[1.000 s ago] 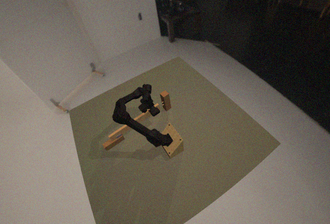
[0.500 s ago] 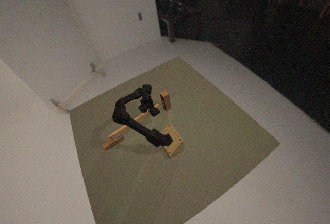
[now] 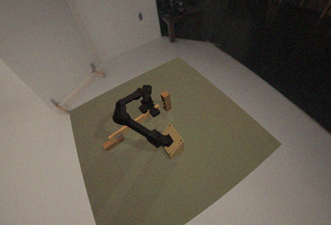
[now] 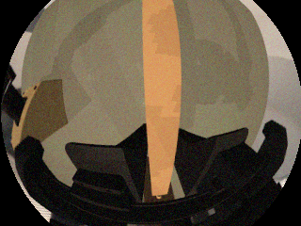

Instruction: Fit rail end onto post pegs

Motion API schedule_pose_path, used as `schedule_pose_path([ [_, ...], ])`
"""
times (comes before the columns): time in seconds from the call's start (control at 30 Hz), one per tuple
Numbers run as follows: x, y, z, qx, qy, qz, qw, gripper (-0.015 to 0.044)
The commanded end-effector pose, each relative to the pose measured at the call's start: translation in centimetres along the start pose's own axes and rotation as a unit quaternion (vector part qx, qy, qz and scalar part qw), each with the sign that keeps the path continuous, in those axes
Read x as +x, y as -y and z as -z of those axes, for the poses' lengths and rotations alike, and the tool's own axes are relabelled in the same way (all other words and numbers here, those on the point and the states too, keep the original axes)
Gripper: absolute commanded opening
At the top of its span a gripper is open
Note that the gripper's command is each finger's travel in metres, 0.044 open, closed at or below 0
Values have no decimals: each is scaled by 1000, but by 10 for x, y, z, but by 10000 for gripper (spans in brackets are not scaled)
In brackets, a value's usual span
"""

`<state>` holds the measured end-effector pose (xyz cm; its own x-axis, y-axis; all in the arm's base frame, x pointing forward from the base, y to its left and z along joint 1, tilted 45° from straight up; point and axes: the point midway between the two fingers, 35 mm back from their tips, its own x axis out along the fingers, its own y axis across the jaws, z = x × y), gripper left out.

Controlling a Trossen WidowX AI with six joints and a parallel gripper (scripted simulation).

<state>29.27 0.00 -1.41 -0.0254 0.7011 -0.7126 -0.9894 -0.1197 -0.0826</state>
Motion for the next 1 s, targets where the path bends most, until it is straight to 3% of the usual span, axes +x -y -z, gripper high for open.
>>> schedule_pose_path([
  [0.0,-4,2,-1,-1,-1,5,1000,0],
  [0.97,-4,3,-1,-1,-1,5,1000,0],
])
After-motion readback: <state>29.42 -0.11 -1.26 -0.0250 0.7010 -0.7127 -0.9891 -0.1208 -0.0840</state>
